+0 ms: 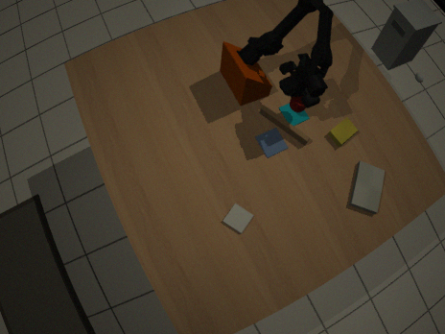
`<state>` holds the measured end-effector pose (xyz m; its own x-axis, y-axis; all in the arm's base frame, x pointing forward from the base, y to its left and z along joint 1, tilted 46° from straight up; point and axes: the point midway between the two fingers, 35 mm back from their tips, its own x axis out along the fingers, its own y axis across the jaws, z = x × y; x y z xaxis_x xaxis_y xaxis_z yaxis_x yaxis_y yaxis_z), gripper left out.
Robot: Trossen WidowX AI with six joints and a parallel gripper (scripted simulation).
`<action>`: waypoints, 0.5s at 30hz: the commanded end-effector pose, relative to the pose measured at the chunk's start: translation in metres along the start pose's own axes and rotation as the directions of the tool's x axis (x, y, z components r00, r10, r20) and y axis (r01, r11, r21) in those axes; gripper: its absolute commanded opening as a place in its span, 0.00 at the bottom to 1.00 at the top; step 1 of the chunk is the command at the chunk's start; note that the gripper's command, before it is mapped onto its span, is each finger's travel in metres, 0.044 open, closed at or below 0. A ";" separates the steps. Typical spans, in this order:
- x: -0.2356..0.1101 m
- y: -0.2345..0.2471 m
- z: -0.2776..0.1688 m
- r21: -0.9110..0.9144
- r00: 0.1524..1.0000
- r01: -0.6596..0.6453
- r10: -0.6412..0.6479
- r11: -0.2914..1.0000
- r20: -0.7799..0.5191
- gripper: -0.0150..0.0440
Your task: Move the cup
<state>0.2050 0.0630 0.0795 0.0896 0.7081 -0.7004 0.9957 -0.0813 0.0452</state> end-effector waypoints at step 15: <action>0.020 0.000 -0.001 0.004 1.000 0.000 0.000 1.000 -0.004 0.25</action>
<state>0.2068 0.0745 0.0688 0.0910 0.7075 -0.7009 0.9956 -0.0815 0.0470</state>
